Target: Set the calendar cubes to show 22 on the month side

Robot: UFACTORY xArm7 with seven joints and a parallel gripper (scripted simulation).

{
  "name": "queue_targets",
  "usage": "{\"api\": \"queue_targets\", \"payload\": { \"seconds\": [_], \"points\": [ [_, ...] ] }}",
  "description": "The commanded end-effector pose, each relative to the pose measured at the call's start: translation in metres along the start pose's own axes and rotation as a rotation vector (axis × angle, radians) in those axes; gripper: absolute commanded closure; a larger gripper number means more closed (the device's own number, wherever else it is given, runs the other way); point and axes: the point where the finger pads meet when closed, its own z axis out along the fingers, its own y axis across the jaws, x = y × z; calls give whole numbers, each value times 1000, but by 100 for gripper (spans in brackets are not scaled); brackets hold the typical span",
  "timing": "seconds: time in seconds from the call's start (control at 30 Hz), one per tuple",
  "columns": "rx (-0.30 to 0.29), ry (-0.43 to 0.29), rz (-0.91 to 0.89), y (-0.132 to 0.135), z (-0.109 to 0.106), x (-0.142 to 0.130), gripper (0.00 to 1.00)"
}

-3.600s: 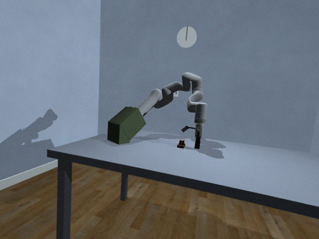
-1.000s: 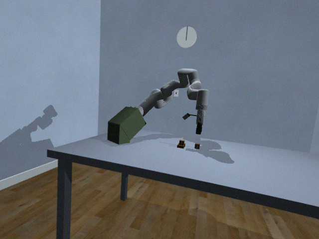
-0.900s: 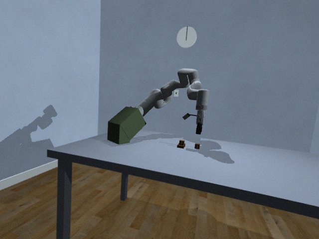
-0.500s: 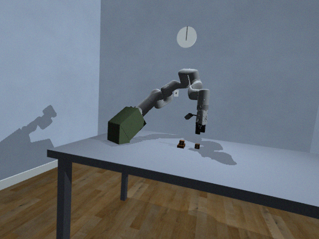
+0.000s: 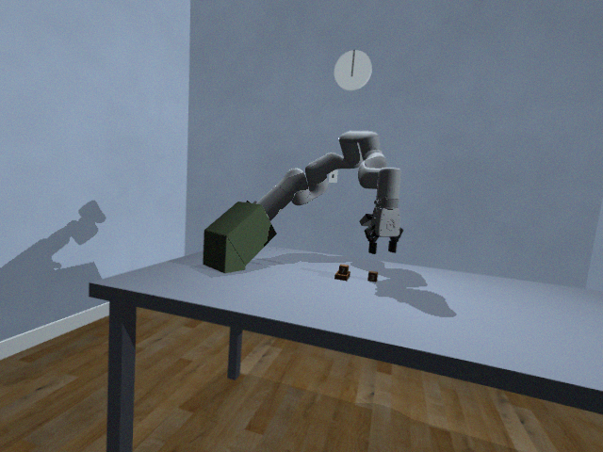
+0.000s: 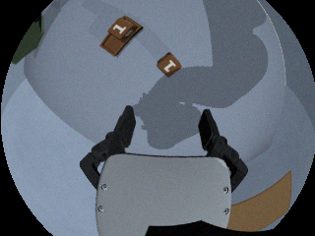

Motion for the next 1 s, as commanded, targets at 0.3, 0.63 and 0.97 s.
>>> {"api": "queue_targets", "payload": {
  "seconds": [0.3, 0.63, 0.97],
  "points": [
    [7, 0, 444, -4, -4, -22, 0],
    [9, -2, 799, -8, -5, -38, 0],
    [12, -5, 1074, -12, -5, -50, 0]
  ]
}}
